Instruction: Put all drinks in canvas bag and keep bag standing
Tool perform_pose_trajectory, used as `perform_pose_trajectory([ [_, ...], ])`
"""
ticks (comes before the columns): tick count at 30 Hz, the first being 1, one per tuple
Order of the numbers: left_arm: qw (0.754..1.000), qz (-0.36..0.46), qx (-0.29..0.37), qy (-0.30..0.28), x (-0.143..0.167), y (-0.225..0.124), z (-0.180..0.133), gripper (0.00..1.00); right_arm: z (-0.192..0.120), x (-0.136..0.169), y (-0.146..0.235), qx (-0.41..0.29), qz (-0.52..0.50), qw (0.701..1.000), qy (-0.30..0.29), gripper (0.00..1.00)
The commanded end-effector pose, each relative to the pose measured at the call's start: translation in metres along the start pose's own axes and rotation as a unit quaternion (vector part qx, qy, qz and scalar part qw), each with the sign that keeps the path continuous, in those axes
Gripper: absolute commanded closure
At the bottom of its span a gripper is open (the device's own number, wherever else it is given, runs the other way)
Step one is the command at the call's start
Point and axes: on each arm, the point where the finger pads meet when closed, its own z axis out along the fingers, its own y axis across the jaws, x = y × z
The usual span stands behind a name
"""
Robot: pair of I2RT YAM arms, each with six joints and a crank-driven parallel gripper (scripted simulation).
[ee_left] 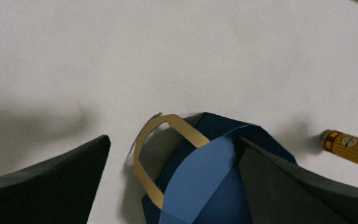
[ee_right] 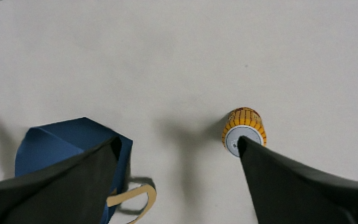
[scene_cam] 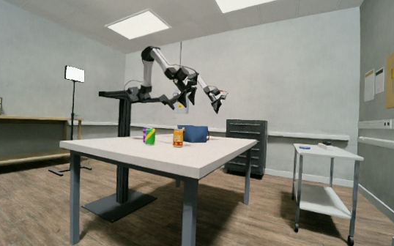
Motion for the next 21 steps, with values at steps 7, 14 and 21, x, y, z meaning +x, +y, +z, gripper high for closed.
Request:
perform_pose_trajectory([
  [7,0.998,0.005,0.02,-0.062,-0.044,-0.01,0.0,0.0,0.0,-0.045,0.01,-0.02,-0.002,0.998,-0.062,0.0],
  [14,0.999,-0.004,0.02,-0.051,-0.035,-0.01,0.006,0.0,0.001,-0.042,0.011,-0.021,0.003,0.998,-0.059,0.0],
  [21,0.999,-0.004,0.018,-0.047,-0.031,-0.009,0.003,0.0,0.001,-0.029,0.011,-0.022,0.003,0.999,-0.043,0.0],
])
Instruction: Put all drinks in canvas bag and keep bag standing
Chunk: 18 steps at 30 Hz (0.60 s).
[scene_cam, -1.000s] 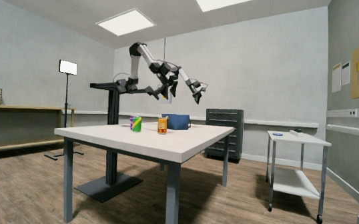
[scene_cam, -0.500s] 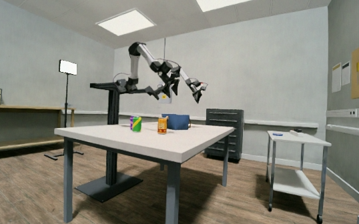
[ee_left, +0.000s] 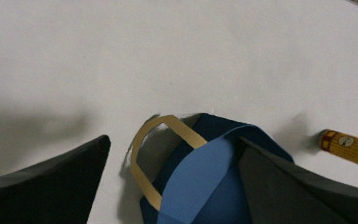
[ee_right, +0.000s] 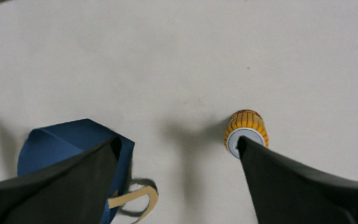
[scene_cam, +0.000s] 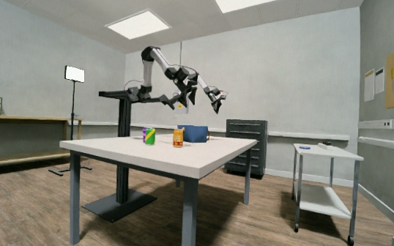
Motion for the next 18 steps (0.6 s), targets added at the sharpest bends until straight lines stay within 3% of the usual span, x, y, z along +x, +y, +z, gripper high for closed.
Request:
perform_pose_trajectory([
  [1,0.999,-0.002,0.013,-0.047,-0.033,-0.007,-0.001,0.0,-0.001,-0.028,0.01,-0.018,0.001,0.999,-0.041,0.0],
  [3,0.999,-0.002,0.013,-0.047,-0.033,-0.007,-0.001,0.0,-0.001,-0.028,0.01,-0.018,0.001,0.999,-0.041,0.0],
  [4,1.0,0.0,0.009,-0.022,-0.014,-0.005,-0.002,0.0,-0.002,-0.015,0.008,-0.014,-0.001,1.0,-0.023,0.0],
  [6,0.999,-0.002,0.012,-0.029,-0.018,-0.006,0.0,0.0,0.001,-0.016,0.01,-0.018,0.001,0.999,-0.027,0.0],
  [7,1.0,-0.003,0.011,-0.011,-0.002,-0.006,0.001,0.0,0.001,-0.005,0.01,-0.019,0.002,1.0,-0.014,0.0],
  [10,1.0,-0.003,0.011,-0.01,-0.003,-0.006,-0.001,0.0,0.001,0.004,0.01,-0.019,0.003,1.0,-0.005,0.0],
  [12,1.0,-0.002,0.011,-0.015,-0.008,-0.005,-0.001,0.0,0.0,-0.011,0.01,-0.019,0.002,1.0,-0.017,0.0],
  [13,0.999,0.024,-0.007,-0.021,-0.028,0.005,-0.019,0.0,-0.003,-0.015,0.01,-0.019,0.002,1.0,-0.023,0.0],
  [18,0.989,0.144,-0.019,0.032,-0.016,0.024,-0.048,0.0,-0.003,-0.016,0.01,-0.019,0.002,1.0,-0.024,0.0],
])
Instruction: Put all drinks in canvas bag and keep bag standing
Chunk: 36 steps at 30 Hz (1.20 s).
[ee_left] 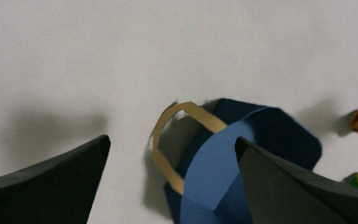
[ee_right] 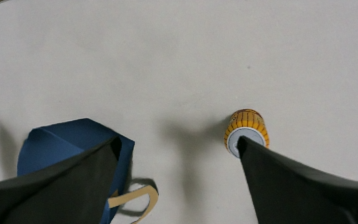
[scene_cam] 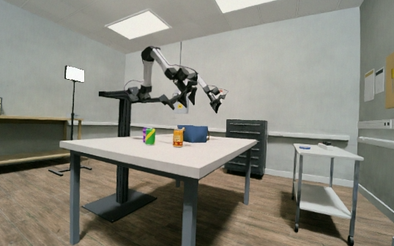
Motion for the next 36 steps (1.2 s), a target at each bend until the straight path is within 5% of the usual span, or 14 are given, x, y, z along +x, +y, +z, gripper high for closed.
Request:
perform_pose_trajectory([
  [1,0.996,0.087,-0.01,0.009,-0.02,0.015,-0.035,0.0,-0.004,-0.017,0.01,-0.018,0.001,1.0,-0.025,0.0],
  [19,0.901,0.413,-0.007,0.133,0.0,0.061,-0.159,0.0,-0.004,-0.017,0.01,-0.018,0.001,1.0,-0.025,0.0],
  [34,0.712,0.664,0.06,0.22,0.031,0.065,-0.288,0.0,-0.004,-0.017,0.01,-0.018,0.001,1.0,-0.025,0.0],
  [36,0.712,0.664,0.06,0.22,0.031,0.065,-0.288,0.0,-0.004,-0.017,0.01,-0.018,0.001,1.0,-0.025,0.0],
])
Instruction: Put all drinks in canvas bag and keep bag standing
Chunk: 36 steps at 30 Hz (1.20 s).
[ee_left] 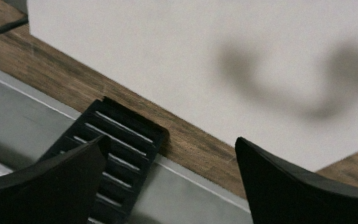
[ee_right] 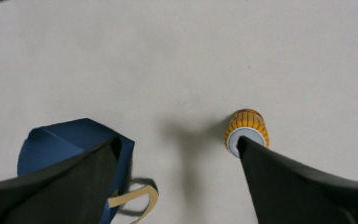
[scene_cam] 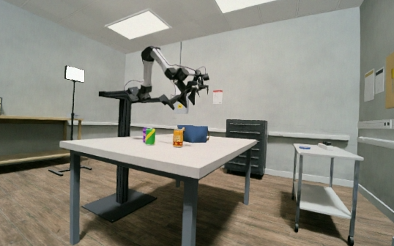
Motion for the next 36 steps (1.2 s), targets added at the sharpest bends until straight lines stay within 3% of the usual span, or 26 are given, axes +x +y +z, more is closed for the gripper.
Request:
perform_pose_trajectory([
  [1,0.994,0.091,0.055,0.026,0.007,-0.02,-0.03,0.0,-0.004,-0.017,0.01,-0.018,0.001,1.0,-0.025,0.0],
  [6,0.977,0.195,0.078,0.038,0.012,-0.05,-0.065,0.0,-0.004,-0.017,0.01,-0.018,0.001,1.0,-0.025,0.0],
  [9,0.968,0.238,0.06,0.058,0.015,-0.045,-0.077,0.0,-0.004,-0.017,0.01,-0.018,0.001,1.0,-0.025,0.0],
  [17,0.978,0.199,0.039,0.058,0.013,-0.047,-0.085,0.0,-0.004,-0.017,0.01,-0.018,0.001,1.0,-0.025,0.0],
  [18,0.977,0.201,0.044,0.057,0.012,-0.046,-0.083,0.0,-0.004,-0.017,0.01,-0.018,0.001,1.0,-0.025,0.11],
  [34,0.977,0.2,0.038,0.057,0.012,-0.046,-0.085,0.0,-0.004,-0.017,0.01,-0.018,0.001,1.0,-0.025,0.11],
  [35,0.977,0.2,0.037,0.057,0.012,-0.046,-0.086,0.0,0.008,0.017,-0.001,-0.006,-0.009,1.0,0.01,0.11],
  [36,0.977,0.2,0.037,0.057,0.012,-0.046,-0.086,0.0,0.011,0.013,-0.004,-0.006,-0.012,1.0,-0.006,0.11],
])
